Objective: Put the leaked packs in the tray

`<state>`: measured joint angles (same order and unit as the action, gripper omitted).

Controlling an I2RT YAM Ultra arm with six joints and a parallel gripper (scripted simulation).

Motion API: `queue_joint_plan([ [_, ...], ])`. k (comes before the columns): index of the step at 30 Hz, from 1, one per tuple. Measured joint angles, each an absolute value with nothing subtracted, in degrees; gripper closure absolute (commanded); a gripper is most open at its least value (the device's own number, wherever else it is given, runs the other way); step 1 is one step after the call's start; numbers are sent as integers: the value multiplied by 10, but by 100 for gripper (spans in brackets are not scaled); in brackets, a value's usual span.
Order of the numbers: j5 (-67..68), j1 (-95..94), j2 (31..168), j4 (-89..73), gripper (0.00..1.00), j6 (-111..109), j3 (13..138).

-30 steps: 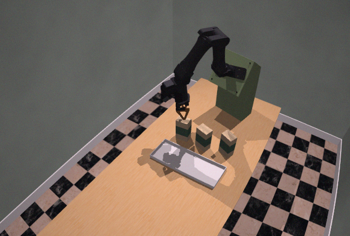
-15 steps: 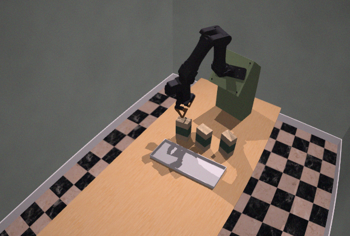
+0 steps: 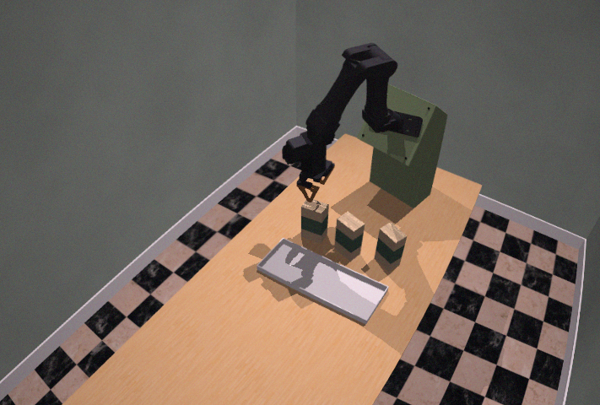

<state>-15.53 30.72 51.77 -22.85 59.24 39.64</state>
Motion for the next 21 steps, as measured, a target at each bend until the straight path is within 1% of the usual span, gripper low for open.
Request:
queue_joint_plan([
  [3,-155,307,518,-228,0,593,396],
  [4,-154,307,518,-228,21,594,396],
  [21,-154,307,518,-228,21,594,396],
])
